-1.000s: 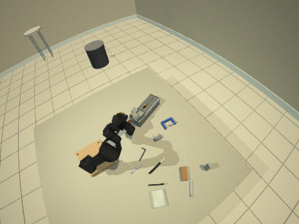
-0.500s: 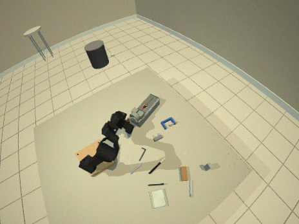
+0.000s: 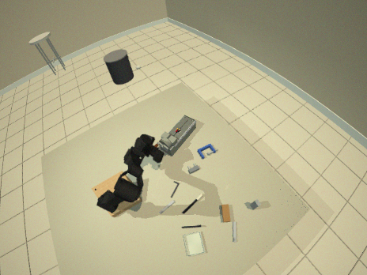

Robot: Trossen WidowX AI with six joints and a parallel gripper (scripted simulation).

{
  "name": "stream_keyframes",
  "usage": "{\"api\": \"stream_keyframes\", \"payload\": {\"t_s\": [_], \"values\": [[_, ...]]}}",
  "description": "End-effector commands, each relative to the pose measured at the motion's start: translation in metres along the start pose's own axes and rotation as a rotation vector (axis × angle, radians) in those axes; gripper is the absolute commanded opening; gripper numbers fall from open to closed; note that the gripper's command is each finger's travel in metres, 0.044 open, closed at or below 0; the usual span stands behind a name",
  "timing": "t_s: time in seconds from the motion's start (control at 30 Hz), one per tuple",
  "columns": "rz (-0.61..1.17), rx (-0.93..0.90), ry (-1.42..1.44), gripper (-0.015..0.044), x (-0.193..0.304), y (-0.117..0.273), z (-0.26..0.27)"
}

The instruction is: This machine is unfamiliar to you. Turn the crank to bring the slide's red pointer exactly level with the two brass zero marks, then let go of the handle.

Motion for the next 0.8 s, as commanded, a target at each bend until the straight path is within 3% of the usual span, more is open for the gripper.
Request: {"api": "stream_keyframes", "payload": {"t_s": [0.0, 0.77], "values": [[-0.01, 0.005, 0.0, 0.0, -0.007, 0.007, -0.001], [-0.01, 0.006, 0.001, 0.0, -0.023, 0.017, -0.025]]}}
Point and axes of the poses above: the point midway between the two fingers, 35 mm back from their tips, its own y axis back along the fingers, its own z axis across the jaws, x = y × z, the point moved 1 cm from there along y, back along the fingers, and after that the axes turned 13 degrees about -y, right-handed, at the moved point
